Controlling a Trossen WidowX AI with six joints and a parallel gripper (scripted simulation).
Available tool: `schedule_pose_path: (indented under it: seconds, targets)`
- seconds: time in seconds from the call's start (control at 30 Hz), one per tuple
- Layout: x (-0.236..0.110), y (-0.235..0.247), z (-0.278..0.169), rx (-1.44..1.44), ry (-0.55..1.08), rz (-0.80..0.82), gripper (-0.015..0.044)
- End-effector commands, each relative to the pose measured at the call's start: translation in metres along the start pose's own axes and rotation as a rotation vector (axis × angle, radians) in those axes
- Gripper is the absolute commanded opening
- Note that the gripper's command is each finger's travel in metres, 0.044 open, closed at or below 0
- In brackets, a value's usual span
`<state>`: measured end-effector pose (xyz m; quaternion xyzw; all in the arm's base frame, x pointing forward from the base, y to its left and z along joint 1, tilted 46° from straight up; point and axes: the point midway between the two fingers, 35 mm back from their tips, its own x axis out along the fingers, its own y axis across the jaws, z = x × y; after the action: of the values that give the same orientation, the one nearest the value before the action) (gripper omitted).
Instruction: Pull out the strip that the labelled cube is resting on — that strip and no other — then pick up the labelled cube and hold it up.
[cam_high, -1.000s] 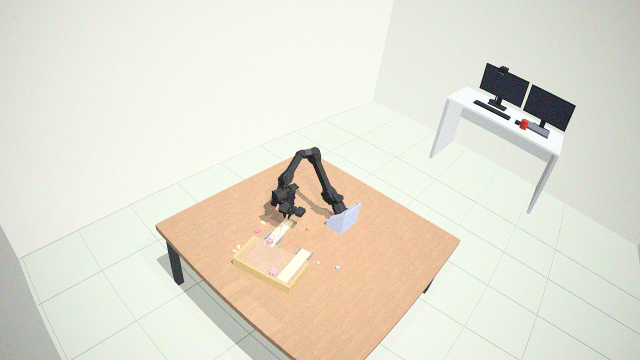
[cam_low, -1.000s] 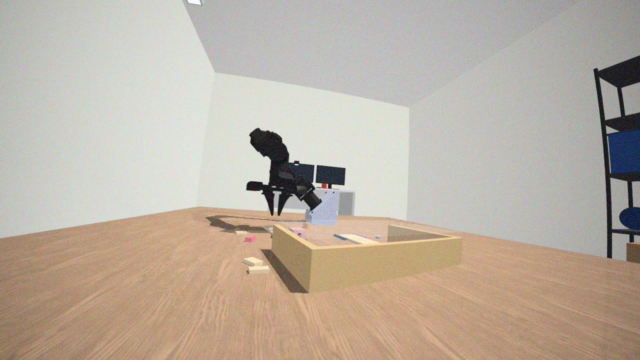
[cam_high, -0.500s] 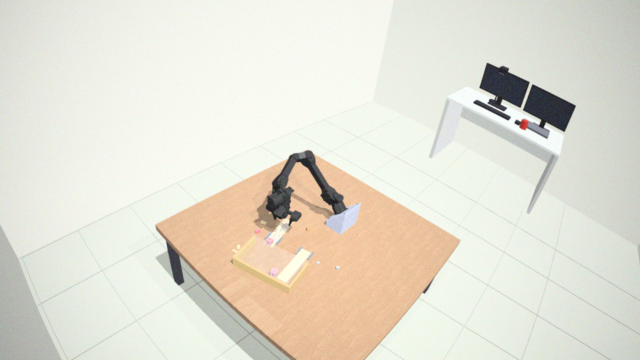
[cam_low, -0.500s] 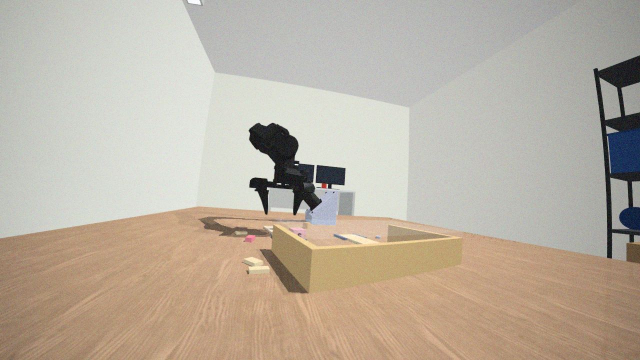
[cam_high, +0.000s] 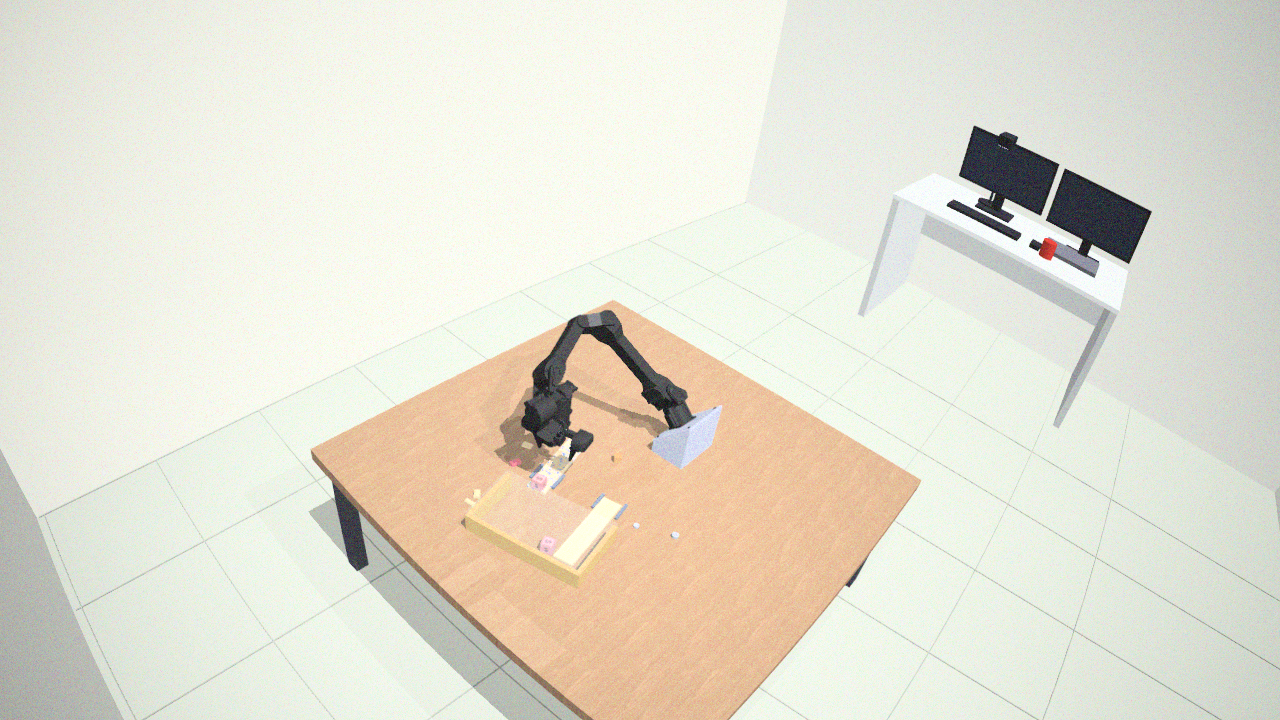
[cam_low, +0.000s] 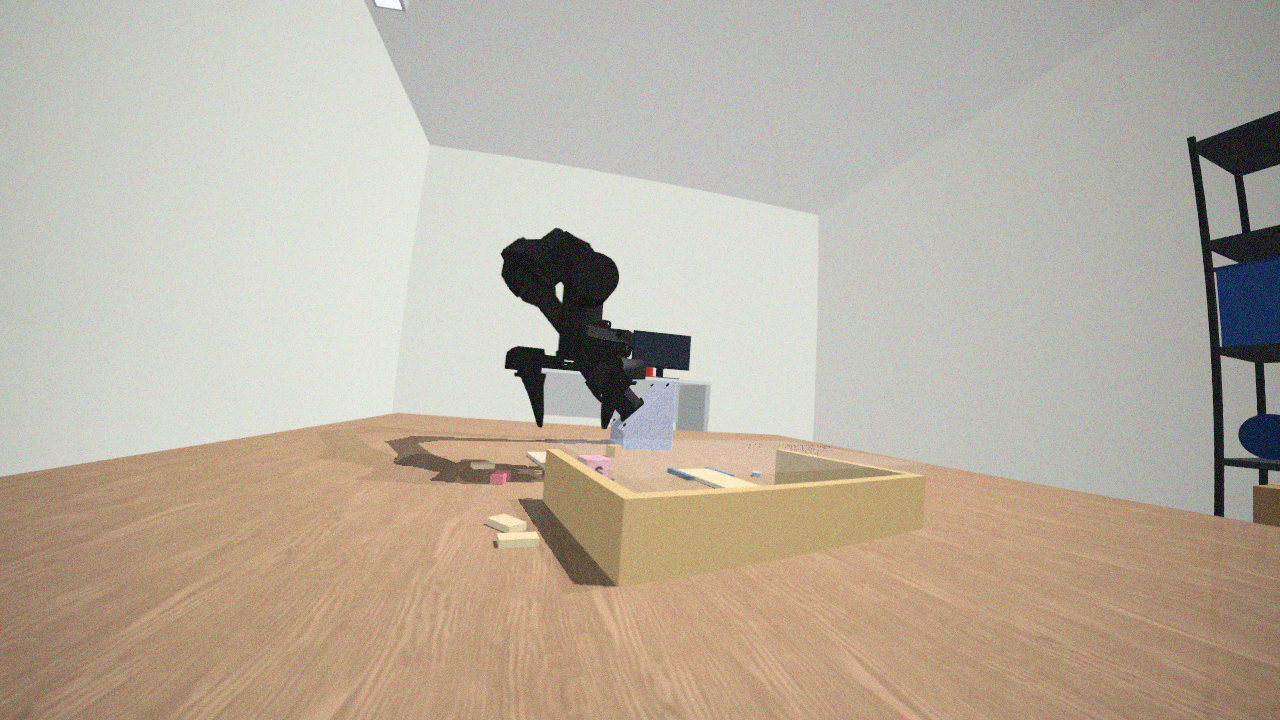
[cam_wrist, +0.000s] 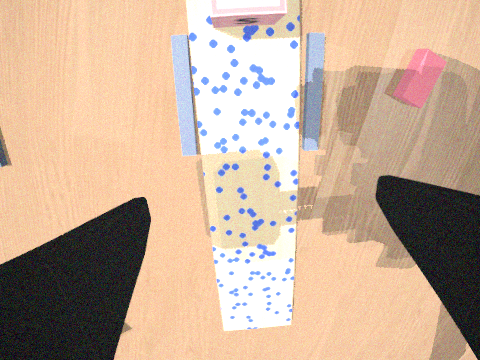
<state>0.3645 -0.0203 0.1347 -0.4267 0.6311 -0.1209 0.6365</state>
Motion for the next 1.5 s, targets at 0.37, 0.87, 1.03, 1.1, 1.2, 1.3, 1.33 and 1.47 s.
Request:
schedule_pose_path:
  seconds: [0.37,0.87,1.03,1.1,1.2,1.3,1.33,1.47]
  targets:
    - [-0.004,0.000,0.054,0.003,0.005,-0.004,0.0440]
    - [0.003,0.000,0.081,0.003,0.004,-0.004,0.0282]
    - [0.011,0.000,0.081,0.003,0.004,-0.004,0.0250]
    - [0.014,0.000,0.081,0.004,0.004,-0.004,0.0250]
    - [0.019,0.000,0.081,0.004,0.003,-0.004,0.0250]
    - [0.024,0.000,0.081,0.004,0.003,-0.004,0.0250]
    - [0.025,0.000,0.081,0.004,0.003,-0.004,0.0250]
    - [0.032,-0.001,0.081,0.004,0.004,-0.005,0.0250]
